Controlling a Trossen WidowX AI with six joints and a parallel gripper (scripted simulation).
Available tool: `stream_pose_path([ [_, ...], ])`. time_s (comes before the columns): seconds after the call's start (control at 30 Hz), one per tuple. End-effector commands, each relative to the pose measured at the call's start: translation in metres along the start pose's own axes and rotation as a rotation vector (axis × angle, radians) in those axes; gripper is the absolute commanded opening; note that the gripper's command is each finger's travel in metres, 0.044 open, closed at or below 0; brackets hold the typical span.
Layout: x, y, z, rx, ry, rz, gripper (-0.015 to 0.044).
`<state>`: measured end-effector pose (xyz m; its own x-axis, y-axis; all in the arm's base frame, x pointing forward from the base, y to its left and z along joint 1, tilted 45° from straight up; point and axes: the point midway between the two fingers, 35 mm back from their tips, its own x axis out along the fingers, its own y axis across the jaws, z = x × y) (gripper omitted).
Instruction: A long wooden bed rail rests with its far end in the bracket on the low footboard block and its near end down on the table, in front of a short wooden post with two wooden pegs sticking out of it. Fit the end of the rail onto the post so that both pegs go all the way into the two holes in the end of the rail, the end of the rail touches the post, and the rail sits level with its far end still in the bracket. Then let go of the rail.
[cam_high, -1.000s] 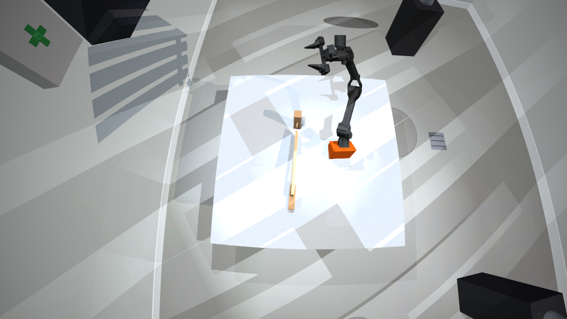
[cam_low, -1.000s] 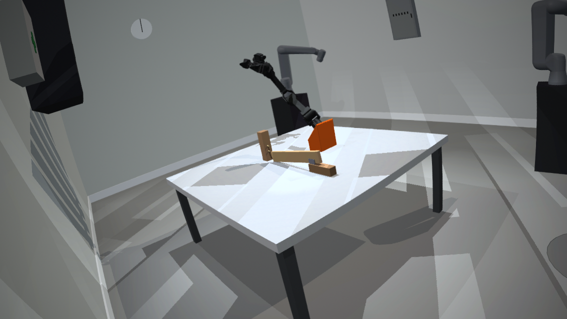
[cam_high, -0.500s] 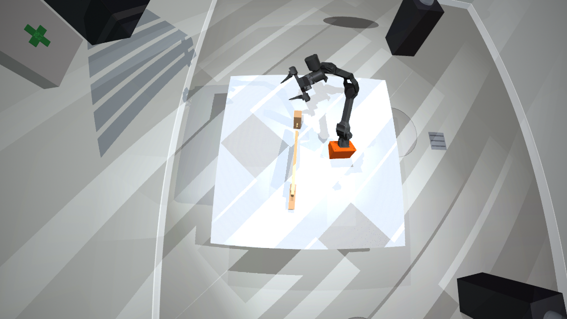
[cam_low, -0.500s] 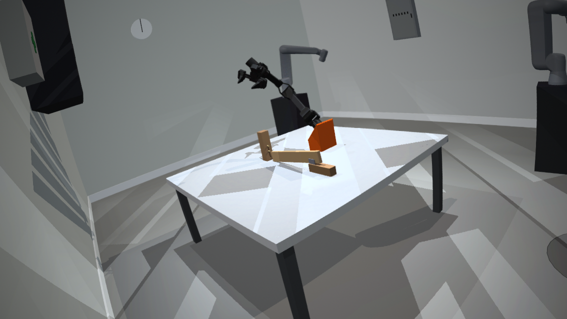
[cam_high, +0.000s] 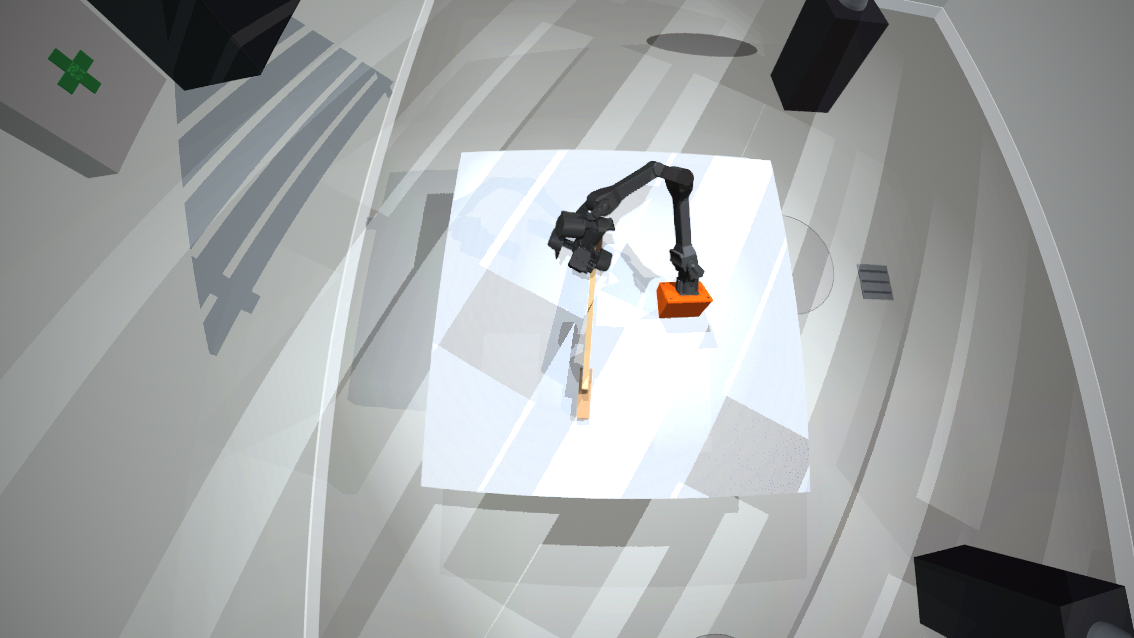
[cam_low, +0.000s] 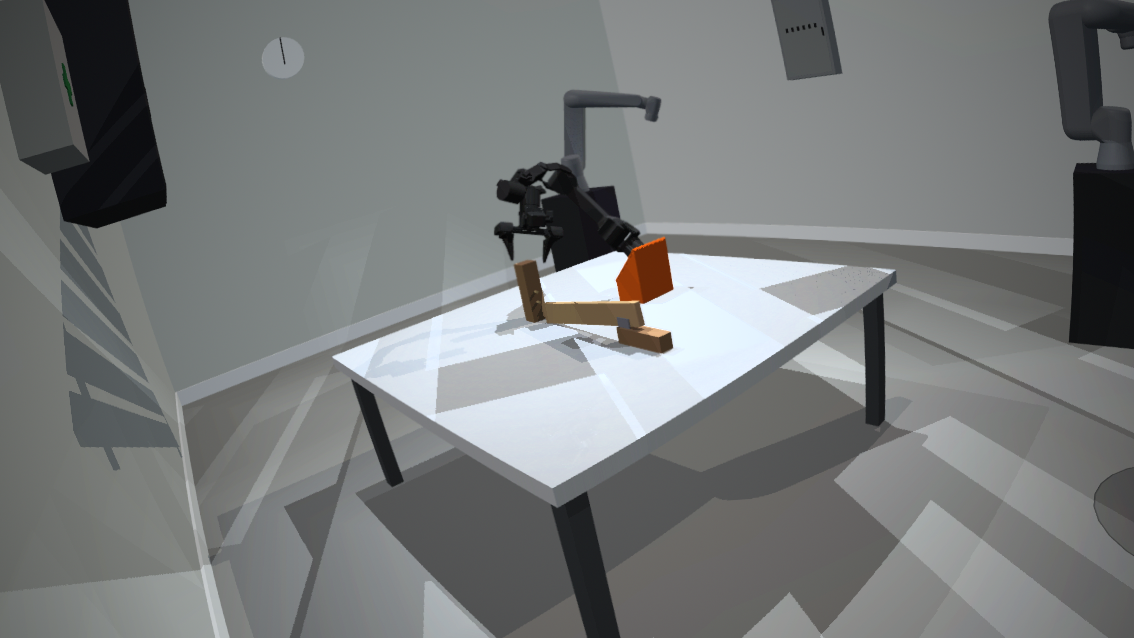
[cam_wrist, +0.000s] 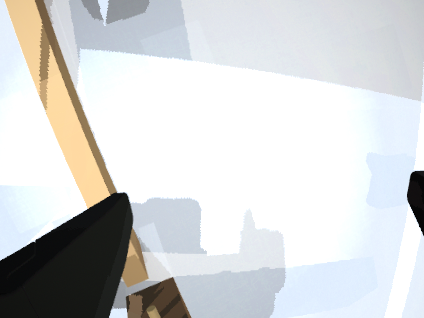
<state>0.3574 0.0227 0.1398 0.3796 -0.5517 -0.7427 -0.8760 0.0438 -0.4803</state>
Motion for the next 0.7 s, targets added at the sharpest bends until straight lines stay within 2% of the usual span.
stream_pose_path([
  [0.0,0.044,0.04,-0.011,-0.092,0.112,0.153,0.044],
  [0.17,0.085,0.094,-0.03,-0.204,0.228,0.348,0.044],
  [0.67,0.103,0.1,-0.034,-0.206,0.231,0.356,0.044],
])
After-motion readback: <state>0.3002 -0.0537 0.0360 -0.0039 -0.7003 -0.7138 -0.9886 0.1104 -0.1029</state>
